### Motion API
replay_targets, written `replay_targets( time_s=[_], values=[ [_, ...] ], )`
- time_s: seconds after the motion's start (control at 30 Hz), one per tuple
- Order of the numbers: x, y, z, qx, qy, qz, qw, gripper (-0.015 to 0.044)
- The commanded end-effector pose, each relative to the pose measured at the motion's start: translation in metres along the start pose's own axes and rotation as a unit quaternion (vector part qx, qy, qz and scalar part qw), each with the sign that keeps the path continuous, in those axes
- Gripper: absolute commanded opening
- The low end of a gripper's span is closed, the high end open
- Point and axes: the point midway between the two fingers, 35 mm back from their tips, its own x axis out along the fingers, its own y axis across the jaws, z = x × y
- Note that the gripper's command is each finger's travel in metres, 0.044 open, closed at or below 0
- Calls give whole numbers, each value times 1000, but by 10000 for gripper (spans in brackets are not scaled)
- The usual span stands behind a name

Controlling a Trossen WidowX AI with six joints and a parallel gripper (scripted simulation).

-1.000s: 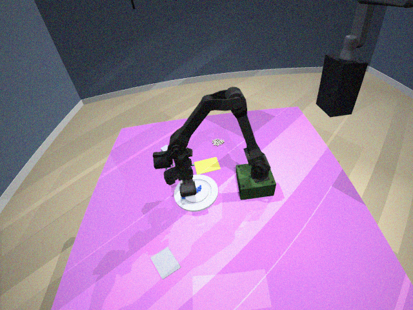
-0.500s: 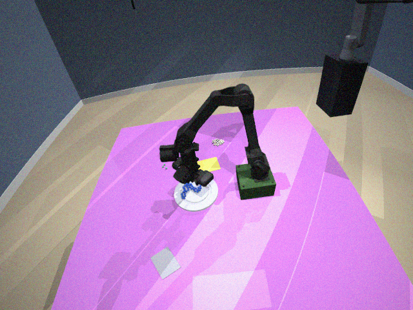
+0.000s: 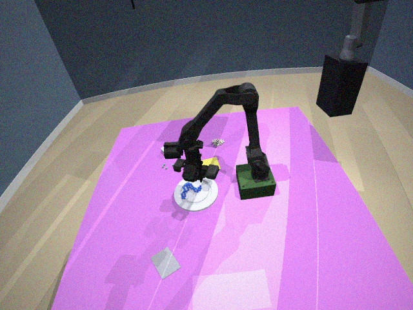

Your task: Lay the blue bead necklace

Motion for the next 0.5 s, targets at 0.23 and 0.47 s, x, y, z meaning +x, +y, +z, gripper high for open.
replay_targets(
  time_s=[0.23, 0.47],
  values=[
    [8, -1, 0, -2, -1, -3, 1000, 120],
    [18, 0, 0, -3, -1, 0, 1000, 120]
  ],
)
